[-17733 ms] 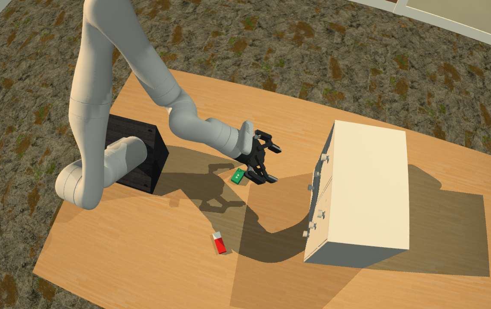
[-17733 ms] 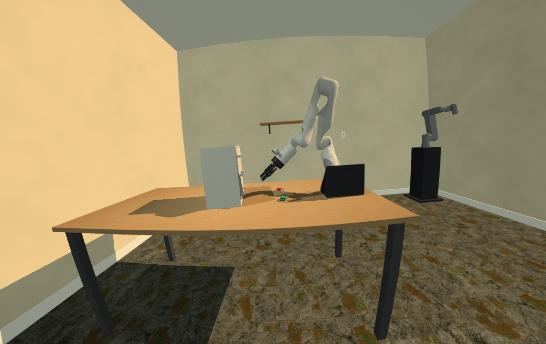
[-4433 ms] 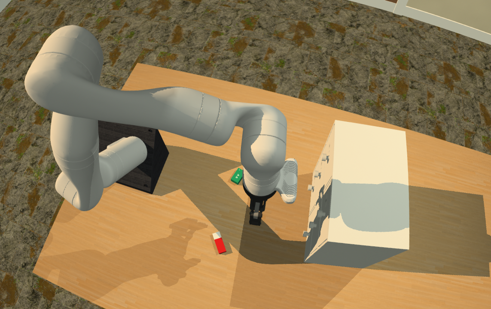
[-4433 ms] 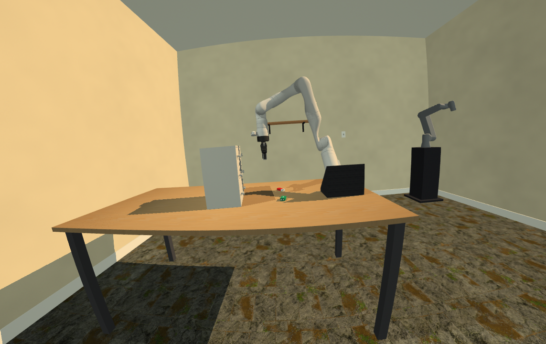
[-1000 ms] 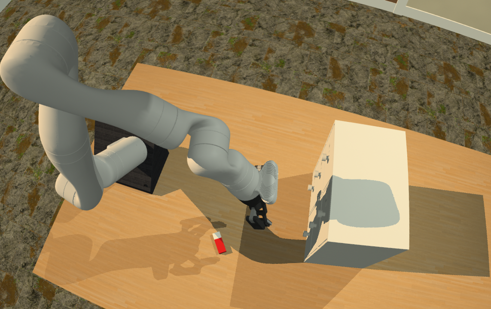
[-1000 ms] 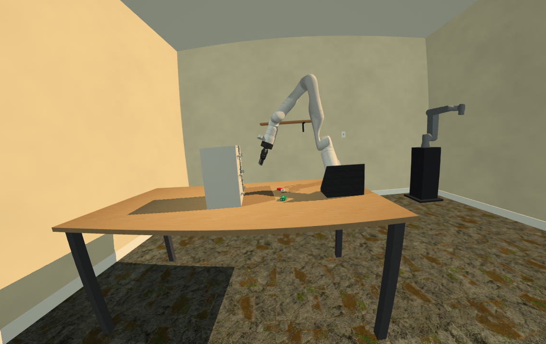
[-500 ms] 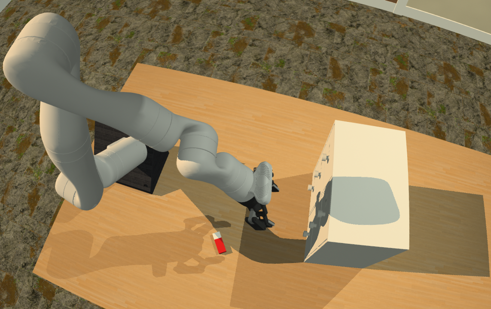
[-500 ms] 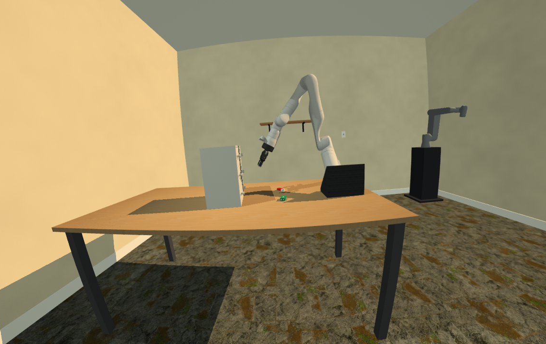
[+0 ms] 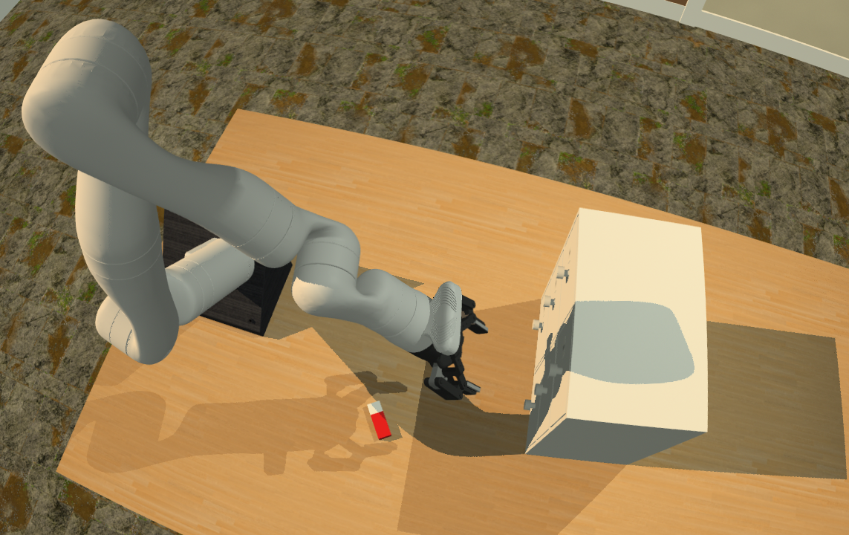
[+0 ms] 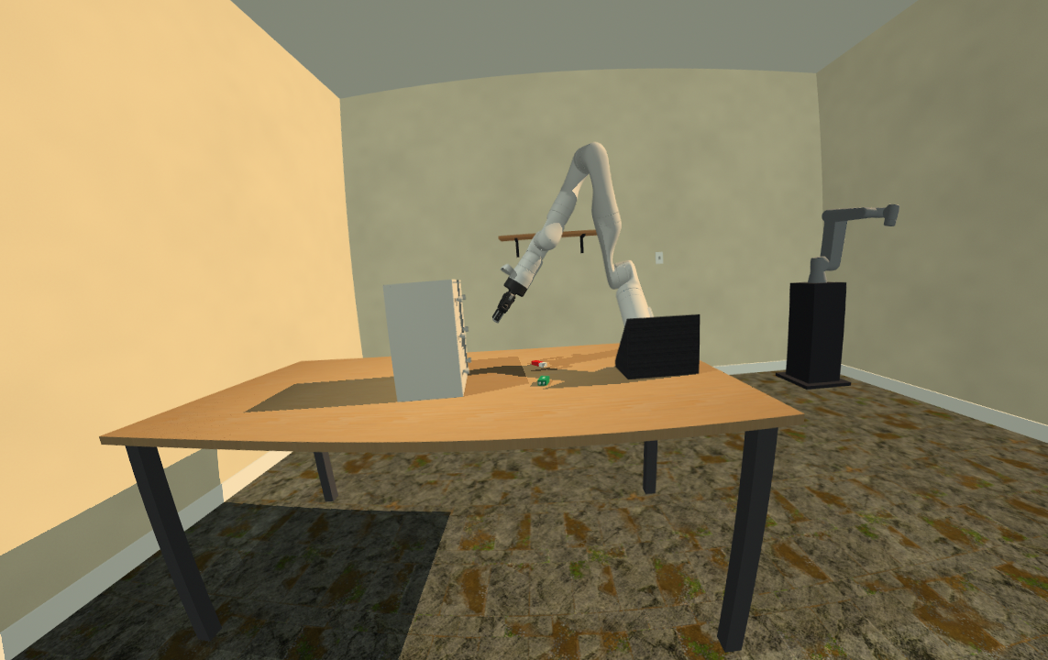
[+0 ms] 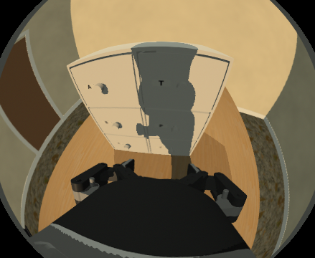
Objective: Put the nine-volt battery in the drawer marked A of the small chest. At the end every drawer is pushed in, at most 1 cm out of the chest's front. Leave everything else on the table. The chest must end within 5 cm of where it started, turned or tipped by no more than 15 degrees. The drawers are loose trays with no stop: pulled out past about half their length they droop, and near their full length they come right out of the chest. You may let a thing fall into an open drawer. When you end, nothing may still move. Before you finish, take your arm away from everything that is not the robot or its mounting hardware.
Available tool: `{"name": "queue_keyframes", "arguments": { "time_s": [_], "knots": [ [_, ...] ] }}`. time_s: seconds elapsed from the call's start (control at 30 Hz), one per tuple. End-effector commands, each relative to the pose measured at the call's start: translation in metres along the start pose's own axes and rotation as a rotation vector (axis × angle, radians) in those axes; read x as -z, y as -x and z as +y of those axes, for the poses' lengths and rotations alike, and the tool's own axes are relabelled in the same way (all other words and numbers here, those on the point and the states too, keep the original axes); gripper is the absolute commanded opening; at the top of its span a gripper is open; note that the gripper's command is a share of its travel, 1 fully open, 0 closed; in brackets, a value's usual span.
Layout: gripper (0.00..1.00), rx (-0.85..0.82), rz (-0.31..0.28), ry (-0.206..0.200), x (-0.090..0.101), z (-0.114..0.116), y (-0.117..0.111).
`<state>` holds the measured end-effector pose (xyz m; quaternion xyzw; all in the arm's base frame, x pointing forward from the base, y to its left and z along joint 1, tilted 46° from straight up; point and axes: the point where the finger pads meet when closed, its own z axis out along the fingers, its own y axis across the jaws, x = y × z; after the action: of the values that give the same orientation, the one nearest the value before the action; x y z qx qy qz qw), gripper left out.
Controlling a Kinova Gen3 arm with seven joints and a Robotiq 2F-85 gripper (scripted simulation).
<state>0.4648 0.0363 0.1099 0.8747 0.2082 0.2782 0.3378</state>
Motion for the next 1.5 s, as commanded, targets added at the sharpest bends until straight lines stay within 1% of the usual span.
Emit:
{"name": "queue_keyframes", "arguments": {
  "time_s": [0.0, 0.03, 0.53, 0.6, 1.1, 1.17, 1.47],
  "knots": [
    [1.00, 0.001, 0.001, 0.005, -0.003, 0.002, 0.005],
    [1.00, 0.001, 0.001, 0.005, -0.003, 0.002, 0.005],
    [1.00, 0.002, 0.112, 0.006, -0.014, 0.002, 0.005],
    [1.00, 0.002, 0.112, 0.006, -0.014, 0.002, 0.005],
    [1.00, 0.002, 0.215, 0.006, -0.025, 0.002, 0.004],
    [1.00, 0.002, 0.215, 0.006, -0.025, 0.002, 0.004],
    [1.00, 0.002, 0.272, 0.006, -0.031, 0.002, 0.004]
  ]
}}
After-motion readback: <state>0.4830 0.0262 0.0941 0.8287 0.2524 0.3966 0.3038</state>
